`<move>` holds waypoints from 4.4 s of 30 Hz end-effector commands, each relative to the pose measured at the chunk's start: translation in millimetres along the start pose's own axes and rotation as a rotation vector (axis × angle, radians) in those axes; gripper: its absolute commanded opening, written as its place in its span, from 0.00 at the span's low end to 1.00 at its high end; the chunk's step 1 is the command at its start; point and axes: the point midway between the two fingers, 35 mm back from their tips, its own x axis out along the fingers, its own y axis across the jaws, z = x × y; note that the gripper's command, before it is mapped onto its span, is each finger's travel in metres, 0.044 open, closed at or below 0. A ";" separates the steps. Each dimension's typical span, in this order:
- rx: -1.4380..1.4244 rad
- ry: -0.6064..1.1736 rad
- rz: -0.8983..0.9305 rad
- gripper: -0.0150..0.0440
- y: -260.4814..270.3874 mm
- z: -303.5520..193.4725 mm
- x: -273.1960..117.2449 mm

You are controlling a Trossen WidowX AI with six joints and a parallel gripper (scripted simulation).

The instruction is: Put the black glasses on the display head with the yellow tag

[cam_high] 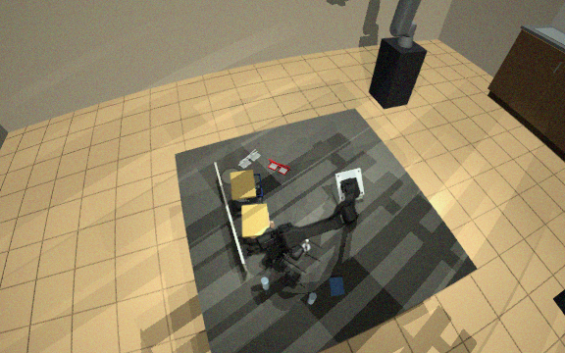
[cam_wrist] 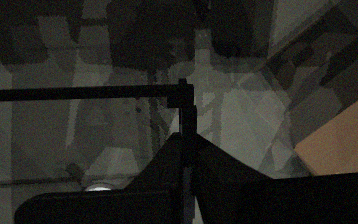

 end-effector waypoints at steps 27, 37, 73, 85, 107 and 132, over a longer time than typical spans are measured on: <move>0.006 0.005 -0.003 0.25 -2.5 -4.8 -1.6; 0.007 0.007 -0.005 0.25 -3.0 -10.0 -50.3; 0.816 0.013 -0.219 0.25 90.4 -25.9 -69.8; 1.133 -0.064 -0.294 0.25 122.0 -37.8 -77.9; 1.708 -0.304 -0.345 0.25 170.7 -66.4 -97.2; 2.354 -0.654 -0.177 0.25 209.4 -105.7 -125.0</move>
